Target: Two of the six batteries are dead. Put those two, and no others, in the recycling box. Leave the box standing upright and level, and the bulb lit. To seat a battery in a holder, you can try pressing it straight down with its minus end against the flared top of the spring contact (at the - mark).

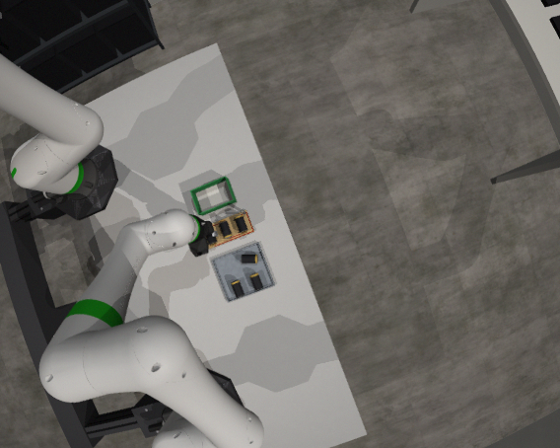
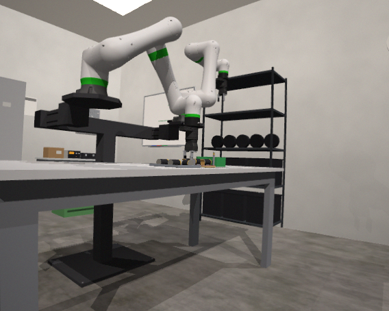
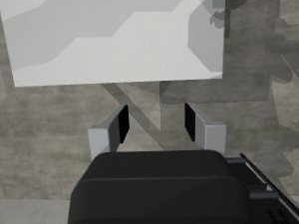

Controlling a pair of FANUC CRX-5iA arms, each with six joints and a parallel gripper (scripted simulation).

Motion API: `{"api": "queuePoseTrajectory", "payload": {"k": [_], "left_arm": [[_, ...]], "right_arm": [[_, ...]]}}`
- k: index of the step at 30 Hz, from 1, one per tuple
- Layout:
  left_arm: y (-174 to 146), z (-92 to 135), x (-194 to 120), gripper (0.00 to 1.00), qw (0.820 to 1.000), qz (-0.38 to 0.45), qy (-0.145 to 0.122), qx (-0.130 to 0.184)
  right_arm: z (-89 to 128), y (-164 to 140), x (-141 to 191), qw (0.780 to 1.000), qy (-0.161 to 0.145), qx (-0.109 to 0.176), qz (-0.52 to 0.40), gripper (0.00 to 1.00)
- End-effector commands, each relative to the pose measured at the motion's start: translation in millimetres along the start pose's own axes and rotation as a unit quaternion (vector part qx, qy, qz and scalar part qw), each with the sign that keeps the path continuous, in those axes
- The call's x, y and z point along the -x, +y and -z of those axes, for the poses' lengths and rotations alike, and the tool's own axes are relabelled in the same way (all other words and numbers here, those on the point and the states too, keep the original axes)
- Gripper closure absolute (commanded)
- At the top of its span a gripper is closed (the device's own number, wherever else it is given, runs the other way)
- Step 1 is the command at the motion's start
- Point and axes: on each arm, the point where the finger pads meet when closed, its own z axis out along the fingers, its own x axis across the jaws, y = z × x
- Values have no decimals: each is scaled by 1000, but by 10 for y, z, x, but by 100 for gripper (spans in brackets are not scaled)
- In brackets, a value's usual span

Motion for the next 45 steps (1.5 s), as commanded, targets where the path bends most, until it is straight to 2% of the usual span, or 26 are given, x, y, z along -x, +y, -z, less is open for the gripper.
{"api": "queuePoseTrajectory", "payload": {"k": [1, 7, 18, 24, 45], "left_arm": [[2, 9, 1, 0, 1000, 0, 0, 1], [2, 9, 1, 0, 1000, 0, 0, 1], [2, 9, 1, 0, 1000, 0, 0, 1], [2, 9, 1, 0, 1000, 0, 0, 1], [2, 9, 1, 0, 1000, 0, 0, 1]], "right_arm": [[14, 12, 3, 1000, 0, 1, 0, 10], [70, 12, 3, 1000, 0, 1, 0, 10], [534, 11, 3, 1000, 0, 1, 0, 10], [640, 11, 3, 1000, 0, 1, 0, 10], [661, 11, 3, 1000, 0, 1, 0, 10]]}}
